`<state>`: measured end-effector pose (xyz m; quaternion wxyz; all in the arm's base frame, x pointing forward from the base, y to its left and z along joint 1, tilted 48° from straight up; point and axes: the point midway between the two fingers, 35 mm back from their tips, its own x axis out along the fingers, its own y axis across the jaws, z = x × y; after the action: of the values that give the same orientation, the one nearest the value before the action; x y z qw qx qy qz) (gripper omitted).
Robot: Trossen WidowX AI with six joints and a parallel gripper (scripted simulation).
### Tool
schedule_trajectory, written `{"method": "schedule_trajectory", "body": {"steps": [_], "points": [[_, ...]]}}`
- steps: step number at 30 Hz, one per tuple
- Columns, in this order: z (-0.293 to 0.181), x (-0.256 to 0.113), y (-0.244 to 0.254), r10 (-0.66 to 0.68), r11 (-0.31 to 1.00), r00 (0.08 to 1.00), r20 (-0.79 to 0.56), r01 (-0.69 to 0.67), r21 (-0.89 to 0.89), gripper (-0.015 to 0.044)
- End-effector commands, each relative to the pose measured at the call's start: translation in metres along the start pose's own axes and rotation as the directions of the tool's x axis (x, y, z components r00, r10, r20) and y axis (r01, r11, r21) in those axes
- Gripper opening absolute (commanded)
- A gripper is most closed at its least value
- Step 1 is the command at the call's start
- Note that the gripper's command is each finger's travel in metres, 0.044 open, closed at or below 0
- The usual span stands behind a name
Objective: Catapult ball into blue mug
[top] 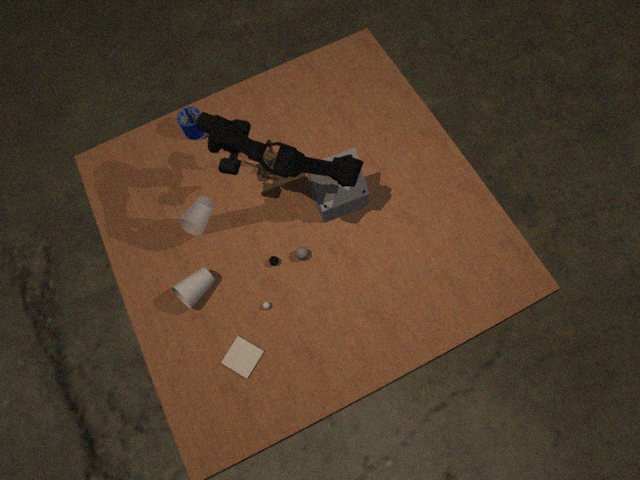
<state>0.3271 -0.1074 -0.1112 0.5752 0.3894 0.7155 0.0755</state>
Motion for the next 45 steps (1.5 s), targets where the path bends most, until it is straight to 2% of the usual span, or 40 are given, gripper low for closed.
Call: {"method": "schedule_trajectory", "body": {"steps": [1,10,20,28,45], "points": [[-0.005,0.007,0.059,-0.011,0.994,1.0,0.013,0.013,-0.104,0.03],[-0.055,0.031,0.191,0.019,0.934,1.0,0.021,-0.01,-0.358,0.03],[-0.164,0.057,0.294,0.101,0.792,0.992,-0.071,-0.124,-0.598,0.03],[-0.176,0.06,0.296,0.106,0.78,0.991,-0.081,-0.134,-0.611,0.03],[-0.179,0.09,0.3,0.107,0.78,0.991,-0.082,-0.134,-0.611,0.03]]}}
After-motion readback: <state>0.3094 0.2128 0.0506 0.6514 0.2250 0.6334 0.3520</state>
